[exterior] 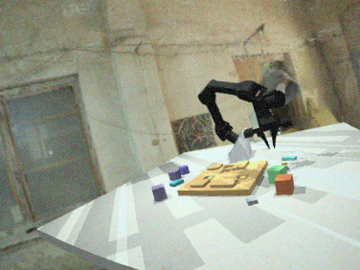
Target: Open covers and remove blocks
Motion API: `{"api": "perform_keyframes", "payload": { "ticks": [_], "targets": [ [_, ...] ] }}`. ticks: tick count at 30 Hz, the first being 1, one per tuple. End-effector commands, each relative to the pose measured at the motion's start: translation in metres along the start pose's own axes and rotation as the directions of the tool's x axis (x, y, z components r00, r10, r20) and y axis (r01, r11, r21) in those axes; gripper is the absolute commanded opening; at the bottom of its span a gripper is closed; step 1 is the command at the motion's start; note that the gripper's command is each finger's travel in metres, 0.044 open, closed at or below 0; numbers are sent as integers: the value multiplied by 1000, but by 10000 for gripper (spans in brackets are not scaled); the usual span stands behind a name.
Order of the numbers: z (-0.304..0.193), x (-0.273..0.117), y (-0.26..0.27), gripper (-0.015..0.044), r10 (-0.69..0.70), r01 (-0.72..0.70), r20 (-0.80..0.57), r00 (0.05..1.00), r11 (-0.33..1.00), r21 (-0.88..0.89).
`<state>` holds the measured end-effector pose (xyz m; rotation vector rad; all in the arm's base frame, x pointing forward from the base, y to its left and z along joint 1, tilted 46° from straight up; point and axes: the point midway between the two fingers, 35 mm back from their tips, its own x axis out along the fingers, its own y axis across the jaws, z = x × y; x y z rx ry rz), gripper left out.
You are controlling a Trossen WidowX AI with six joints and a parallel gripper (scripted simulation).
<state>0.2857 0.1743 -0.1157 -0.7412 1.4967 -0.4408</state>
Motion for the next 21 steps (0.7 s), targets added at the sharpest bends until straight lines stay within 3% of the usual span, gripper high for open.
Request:
{"api": "perform_keyframes", "payload": {
  "ticks": [1,21],
  "targets": [
    [14,-1,-20,0,-4,3,3,1000,998,60],
    [59,0,-113,0,-32,28,7,999,958,286]
  ]
}}
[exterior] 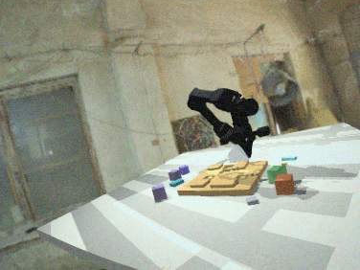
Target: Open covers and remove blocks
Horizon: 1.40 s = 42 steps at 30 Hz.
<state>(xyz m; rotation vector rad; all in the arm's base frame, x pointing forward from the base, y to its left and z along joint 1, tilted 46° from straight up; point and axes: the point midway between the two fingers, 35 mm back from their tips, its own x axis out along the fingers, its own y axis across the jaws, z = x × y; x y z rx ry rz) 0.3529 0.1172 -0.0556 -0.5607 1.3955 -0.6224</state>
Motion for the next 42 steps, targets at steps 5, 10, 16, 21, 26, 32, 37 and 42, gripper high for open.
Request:
{"api": "perform_keyframes", "payload": {
  "ticks": [5,10,16,21,26,32,37,42],
  "targets": [
    [27,2,-34,0,-24,23,4,1000,997,78],
    [27,5,-34,0,-24,23,4,1000,997,79],
    [28,27,-35,0,-24,24,5,1000,997,79],
    [28,50,-36,0,-26,26,5,1000,997,79],
    [26,53,-36,0,-26,26,5,1000,997,79],
    [27,57,-37,0,-27,26,5,1000,997,79],
    [27,61,-37,0,-27,26,5,1000,997,79],
    [27,65,-37,0,-27,27,5,1000,997,79]
  ]
}}
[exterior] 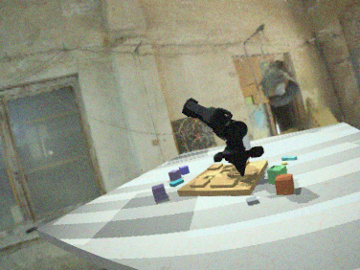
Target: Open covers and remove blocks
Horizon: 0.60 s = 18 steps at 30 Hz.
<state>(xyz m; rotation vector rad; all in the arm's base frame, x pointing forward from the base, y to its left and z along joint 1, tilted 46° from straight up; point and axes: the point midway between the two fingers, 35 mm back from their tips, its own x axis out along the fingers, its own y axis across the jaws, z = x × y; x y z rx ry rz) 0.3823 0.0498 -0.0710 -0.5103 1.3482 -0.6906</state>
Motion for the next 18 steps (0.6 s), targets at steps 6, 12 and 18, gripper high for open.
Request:
{"api": "perform_keyframes", "payload": {
  "ticks": [6,12,18],
  "targets": [
    [-1,5,-2,0,-7,7,-4,1000,1000,-6],
    [4,7,-3,0,-7,7,-4,1000,1000,-6],
    [13,8,-5,0,-7,7,-4,1000,1000,-5]
  ]
}}
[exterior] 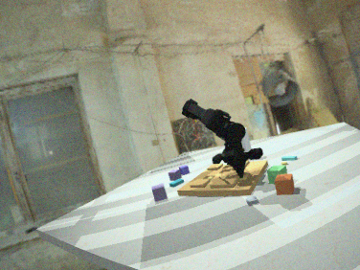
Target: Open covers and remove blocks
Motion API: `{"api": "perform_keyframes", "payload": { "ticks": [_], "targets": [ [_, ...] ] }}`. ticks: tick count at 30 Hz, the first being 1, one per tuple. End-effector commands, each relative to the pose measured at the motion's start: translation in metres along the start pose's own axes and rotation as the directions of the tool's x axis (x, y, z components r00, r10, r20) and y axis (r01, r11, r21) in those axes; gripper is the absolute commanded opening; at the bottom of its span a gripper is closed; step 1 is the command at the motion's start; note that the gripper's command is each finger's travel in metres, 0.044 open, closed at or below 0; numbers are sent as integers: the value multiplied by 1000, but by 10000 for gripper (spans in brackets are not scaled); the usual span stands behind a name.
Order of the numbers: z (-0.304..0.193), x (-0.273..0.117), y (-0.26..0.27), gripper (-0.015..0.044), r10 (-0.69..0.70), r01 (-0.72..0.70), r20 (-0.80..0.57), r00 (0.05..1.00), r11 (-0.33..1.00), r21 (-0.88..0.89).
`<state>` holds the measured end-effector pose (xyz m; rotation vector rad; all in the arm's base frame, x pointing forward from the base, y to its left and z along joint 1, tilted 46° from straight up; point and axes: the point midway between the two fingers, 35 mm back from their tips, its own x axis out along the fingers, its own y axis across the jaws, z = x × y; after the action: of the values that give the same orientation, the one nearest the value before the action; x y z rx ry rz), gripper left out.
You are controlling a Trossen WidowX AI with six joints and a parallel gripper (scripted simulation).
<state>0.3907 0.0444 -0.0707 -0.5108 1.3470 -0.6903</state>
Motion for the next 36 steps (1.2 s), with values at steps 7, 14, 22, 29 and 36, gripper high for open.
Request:
{"api": "perform_keyframes", "payload": {
  "ticks": [7,14,22,29,36],
  "targets": [
    [15,4,-5,0,-7,7,-5,1000,1000,-5],
    [25,4,-7,0,-8,8,-4,1000,1000,-5],
    [30,4,-8,0,-8,8,-4,1000,1000,-5],
    [30,4,-8,0,-8,8,-4,1000,1000,-5],
    [30,4,-8,0,-8,8,-4,1000,1000,-5]
  ]
}}
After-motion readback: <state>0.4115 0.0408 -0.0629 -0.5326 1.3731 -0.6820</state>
